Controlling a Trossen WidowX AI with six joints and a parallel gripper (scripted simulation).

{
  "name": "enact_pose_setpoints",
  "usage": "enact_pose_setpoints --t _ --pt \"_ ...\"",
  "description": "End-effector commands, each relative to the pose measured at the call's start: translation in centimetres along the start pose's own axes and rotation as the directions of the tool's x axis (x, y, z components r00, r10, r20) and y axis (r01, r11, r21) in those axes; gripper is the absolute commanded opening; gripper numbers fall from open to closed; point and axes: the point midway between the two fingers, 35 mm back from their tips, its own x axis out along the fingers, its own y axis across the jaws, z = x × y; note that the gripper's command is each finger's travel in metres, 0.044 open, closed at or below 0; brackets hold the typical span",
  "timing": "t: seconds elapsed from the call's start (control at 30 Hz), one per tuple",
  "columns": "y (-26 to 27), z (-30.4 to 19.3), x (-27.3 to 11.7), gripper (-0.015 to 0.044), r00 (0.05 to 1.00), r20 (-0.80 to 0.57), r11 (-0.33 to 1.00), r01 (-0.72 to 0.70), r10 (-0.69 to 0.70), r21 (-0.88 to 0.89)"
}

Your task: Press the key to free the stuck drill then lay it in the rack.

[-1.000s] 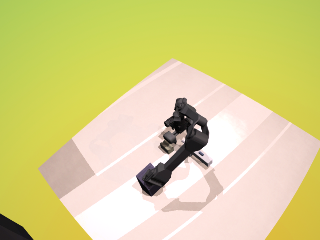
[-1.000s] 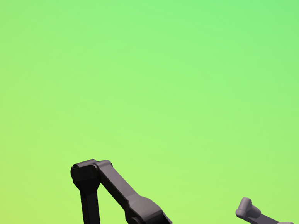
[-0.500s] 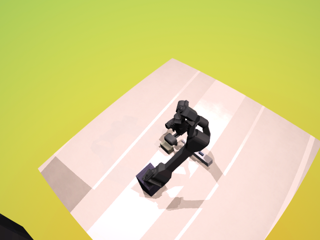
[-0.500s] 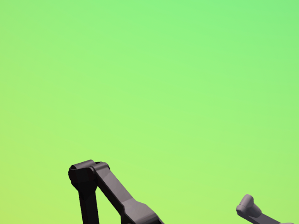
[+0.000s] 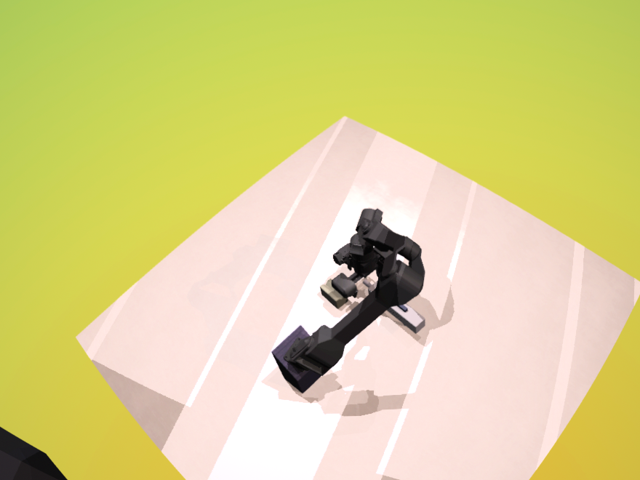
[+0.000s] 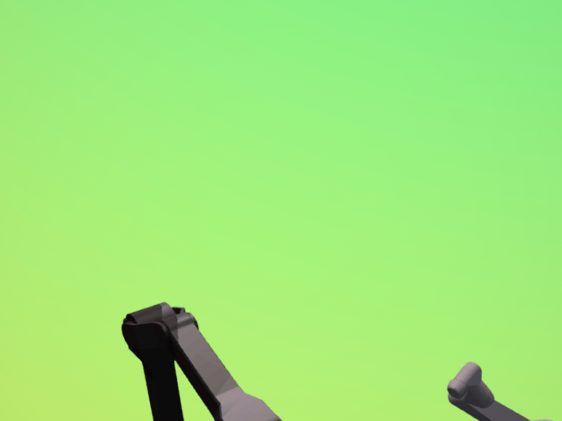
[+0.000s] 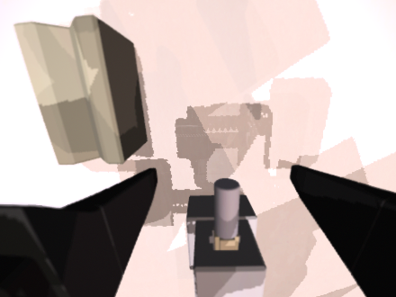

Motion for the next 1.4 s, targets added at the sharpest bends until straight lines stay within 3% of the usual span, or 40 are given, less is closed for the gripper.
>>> enact_pose_setpoints --t 0.0,0.17,0.7,1.37 --pt "0.1 -0.2 0.6 0.0440 1.000 -0.005 1.000 0.001 -0.001 -0.005" --pt "0.1 -0.4 1.1 0.0440 1.000 -0.006 1.000 0.001 -0.001 -0.005" --pt "0.1 -0.3 0.9 0.0020 1.000 -0.002 1.000 -0.001 0.001 0.000" --pt "0.1 1.2 0.9 0.0000 1.000 -0.005 1.000 0.002 -0.002 -0.004"
